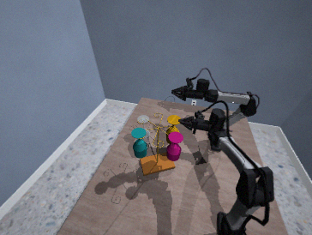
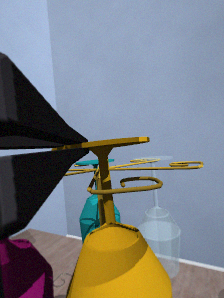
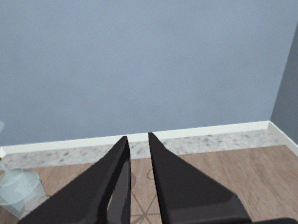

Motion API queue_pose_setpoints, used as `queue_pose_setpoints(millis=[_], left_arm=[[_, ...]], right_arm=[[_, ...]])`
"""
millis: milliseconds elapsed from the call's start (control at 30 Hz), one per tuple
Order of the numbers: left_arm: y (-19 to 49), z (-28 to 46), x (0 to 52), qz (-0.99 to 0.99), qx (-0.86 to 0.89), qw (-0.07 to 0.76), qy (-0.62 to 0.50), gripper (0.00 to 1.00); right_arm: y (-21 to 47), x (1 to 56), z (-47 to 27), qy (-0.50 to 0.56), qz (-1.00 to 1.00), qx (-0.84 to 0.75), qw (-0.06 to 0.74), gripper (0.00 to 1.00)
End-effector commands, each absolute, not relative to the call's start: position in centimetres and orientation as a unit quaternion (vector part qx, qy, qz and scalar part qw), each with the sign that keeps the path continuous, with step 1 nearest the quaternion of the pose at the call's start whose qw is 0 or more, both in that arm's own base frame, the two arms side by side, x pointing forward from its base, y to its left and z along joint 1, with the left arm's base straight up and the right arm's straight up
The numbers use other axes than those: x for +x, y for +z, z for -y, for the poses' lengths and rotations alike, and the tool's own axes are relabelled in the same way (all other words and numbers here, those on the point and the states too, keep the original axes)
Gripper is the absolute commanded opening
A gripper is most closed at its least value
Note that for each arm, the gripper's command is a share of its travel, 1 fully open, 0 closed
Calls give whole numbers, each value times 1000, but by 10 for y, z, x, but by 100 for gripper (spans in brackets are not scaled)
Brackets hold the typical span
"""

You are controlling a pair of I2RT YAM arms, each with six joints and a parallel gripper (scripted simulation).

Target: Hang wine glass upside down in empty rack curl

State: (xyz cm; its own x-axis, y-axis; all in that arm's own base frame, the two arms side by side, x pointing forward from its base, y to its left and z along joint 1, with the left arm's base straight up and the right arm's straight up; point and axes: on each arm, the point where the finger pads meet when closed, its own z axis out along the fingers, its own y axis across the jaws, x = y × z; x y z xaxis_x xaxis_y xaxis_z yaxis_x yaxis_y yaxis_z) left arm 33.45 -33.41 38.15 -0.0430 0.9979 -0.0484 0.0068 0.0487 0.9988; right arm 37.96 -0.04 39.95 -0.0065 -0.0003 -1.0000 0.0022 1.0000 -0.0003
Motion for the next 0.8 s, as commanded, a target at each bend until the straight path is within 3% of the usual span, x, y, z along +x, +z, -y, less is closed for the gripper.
queue_pose_setpoints(millis=[0,767], left_arm=[[398,326,325,-534,456,521,485,0],[367,346,328,-520,480,497,502,0]], right_arm=[[413,377,1,-5,-698,-2,716,16],[413,377,1,-5,-698,-2,716,16]])
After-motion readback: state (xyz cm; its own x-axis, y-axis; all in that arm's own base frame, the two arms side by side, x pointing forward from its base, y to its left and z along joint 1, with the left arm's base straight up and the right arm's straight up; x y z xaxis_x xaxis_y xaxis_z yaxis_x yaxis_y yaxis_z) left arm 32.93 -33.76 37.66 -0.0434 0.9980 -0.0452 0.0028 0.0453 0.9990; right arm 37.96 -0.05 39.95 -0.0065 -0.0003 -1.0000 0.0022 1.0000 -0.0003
